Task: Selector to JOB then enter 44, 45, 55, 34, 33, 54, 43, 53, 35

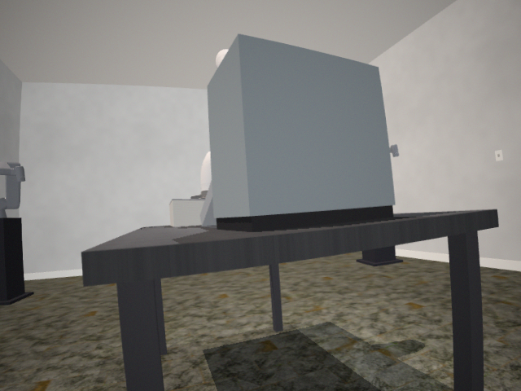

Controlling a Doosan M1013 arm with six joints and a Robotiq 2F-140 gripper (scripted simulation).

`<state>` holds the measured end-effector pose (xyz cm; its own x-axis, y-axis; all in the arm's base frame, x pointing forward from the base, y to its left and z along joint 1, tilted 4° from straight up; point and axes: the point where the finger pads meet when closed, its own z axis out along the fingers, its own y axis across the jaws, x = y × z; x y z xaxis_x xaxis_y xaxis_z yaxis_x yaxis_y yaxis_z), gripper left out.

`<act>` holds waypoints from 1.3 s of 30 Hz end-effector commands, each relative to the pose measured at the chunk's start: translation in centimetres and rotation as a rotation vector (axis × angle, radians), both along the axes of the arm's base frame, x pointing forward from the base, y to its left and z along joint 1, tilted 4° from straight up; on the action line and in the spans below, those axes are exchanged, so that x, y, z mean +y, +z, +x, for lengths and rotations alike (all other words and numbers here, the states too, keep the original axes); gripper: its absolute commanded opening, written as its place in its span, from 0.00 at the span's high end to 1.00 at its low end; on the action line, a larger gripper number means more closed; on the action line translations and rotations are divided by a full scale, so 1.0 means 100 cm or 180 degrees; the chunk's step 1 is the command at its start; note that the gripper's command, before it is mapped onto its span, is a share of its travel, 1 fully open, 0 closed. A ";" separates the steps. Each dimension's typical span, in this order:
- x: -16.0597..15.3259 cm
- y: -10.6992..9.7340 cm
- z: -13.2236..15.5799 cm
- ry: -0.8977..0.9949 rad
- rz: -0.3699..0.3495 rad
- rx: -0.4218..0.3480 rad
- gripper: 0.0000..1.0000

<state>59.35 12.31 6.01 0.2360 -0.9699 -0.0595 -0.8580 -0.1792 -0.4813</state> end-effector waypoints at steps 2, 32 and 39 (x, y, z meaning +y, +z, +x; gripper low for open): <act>0.001 -0.001 0.002 -0.0012 0.0009 -0.0003 1.00; -0.005 0.030 -0.014 -0.0011 0.0009 -0.0003 1.00; -0.005 0.031 -0.014 -0.0012 0.0009 -0.0003 1.00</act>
<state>58.18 11.97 8.94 0.2293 -0.9712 -0.0647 -0.8583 -0.1704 -0.4840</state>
